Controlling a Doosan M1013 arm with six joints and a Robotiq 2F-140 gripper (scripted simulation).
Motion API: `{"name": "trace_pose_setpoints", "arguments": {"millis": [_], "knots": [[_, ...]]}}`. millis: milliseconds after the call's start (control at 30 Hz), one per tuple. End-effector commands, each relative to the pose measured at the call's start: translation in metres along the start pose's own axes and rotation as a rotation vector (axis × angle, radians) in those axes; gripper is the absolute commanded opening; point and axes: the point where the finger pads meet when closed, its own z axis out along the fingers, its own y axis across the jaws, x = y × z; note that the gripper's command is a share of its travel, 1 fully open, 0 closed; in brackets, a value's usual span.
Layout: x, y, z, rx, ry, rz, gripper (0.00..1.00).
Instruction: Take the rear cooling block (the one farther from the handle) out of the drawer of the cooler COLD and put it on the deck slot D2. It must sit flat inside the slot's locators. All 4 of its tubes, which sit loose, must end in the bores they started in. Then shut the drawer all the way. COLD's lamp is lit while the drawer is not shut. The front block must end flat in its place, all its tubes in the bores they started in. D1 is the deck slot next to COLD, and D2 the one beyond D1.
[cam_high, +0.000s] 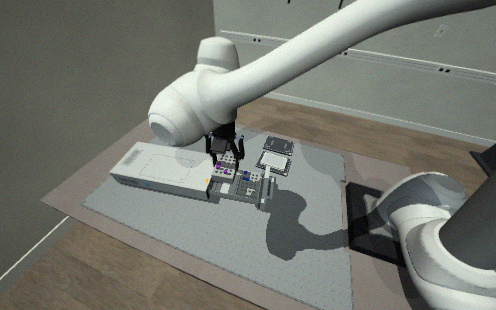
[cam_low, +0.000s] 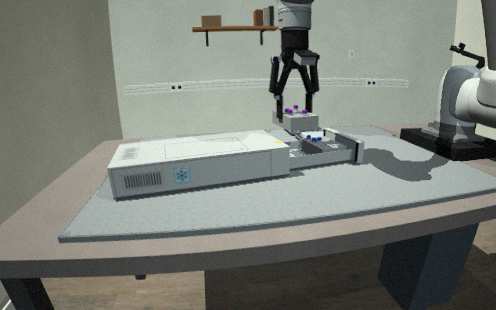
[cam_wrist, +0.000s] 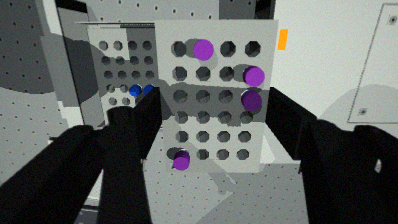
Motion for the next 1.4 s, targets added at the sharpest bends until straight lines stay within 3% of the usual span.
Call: {"name": "trace_pose_setpoints", "arguments": {"millis": [0,833,1367], "knots": [[-0.002,0.002,-0.01,-0.006,0.002,0.001,0.1],[-0.001,0.001,-0.011,-0.004,0.001,0.001,0.1],[-0.033,-0.021,-0.011,-0.005,0.002,0.381,0.1]]}}
